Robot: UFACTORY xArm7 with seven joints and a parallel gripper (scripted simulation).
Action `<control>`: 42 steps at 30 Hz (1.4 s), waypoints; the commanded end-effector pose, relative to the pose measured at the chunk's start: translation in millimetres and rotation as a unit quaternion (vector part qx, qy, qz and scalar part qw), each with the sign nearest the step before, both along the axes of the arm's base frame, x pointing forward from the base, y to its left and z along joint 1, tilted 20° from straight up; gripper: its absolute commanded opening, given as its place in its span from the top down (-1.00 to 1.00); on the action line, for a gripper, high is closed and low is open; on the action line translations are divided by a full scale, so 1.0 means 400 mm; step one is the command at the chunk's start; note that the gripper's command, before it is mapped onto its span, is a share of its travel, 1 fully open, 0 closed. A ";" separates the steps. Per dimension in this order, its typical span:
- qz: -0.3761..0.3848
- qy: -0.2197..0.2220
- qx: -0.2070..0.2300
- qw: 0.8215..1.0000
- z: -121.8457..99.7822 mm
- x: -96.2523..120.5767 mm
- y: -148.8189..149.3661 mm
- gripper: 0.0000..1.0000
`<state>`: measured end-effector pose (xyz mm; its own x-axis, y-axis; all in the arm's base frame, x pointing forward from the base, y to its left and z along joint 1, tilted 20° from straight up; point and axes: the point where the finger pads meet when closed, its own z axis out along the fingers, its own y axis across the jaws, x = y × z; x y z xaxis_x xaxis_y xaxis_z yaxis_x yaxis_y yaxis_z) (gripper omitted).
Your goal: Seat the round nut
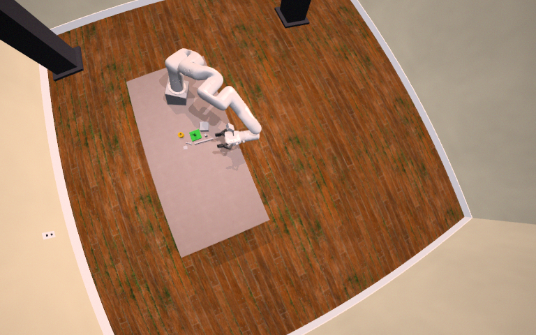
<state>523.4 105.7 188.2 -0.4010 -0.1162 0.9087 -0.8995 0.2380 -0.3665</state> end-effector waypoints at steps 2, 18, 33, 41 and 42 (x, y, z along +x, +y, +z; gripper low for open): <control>-0.001 -0.002 0.001 1.000 0.005 0.001 -0.001 -1.00; -0.001 -0.002 0.001 1.000 0.005 0.001 -0.001 -0.20; 0.015 -0.003 0.004 1.000 -0.004 0.038 -0.031 -0.20; 0.045 -0.003 0.009 0.999 -0.018 0.102 -0.086 -0.20; 0.051 -0.003 0.010 0.999 -0.021 0.114 -0.097 -0.20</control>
